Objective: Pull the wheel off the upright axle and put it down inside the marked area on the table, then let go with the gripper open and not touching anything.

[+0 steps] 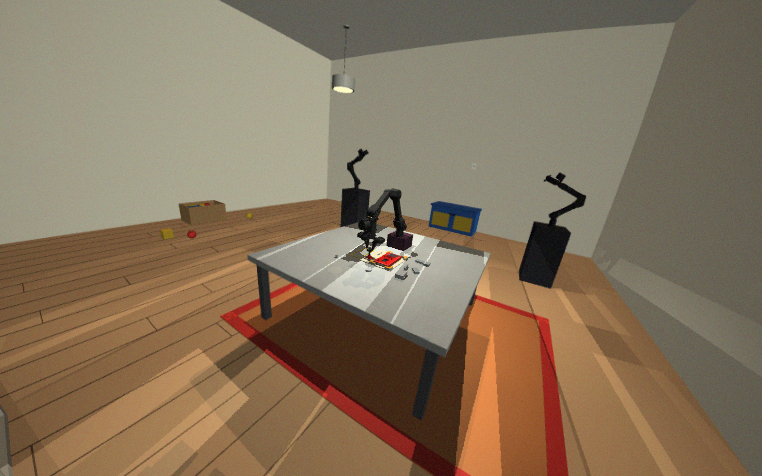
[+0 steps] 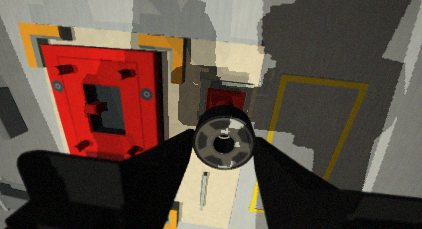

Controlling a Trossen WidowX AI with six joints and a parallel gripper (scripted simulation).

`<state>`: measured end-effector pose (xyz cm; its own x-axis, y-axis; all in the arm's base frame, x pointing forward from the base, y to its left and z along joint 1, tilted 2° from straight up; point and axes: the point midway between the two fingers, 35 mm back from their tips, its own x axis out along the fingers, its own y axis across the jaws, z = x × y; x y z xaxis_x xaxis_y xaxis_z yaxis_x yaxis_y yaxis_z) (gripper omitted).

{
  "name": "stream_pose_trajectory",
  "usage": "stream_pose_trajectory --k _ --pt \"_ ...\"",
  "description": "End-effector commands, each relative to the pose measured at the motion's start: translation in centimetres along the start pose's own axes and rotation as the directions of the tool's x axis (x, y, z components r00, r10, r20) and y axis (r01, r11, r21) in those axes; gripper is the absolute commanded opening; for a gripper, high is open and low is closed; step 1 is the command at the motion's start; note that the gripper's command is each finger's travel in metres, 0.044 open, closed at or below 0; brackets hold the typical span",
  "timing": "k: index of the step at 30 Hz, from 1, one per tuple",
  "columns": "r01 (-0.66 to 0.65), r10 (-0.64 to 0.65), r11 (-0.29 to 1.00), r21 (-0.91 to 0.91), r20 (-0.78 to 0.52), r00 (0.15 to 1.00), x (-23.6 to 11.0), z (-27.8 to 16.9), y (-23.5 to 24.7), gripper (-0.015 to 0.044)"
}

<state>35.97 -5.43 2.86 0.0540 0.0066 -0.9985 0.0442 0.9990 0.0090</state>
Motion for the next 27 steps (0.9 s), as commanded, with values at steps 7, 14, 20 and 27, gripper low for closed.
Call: stream_pose_trajectory --k 7,14,20,27 --pt "0.000 0.000 1.000 -0.001 0.007 1.000 -0.6 0.0 0.0 0.0000" --pt "0.000 0.000 1.000 -0.001 0.007 1.000 -2.6 0.0 0.0 0.0000" --pt "0.000 0.000 1.000 -0.001 0.007 1.000 -4.0 -0.4 0.0 0.0000" --pt "0.001 -0.001 1.000 0.002 -0.001 1.000 -3.3 -1.0 -1.6 0.0000"
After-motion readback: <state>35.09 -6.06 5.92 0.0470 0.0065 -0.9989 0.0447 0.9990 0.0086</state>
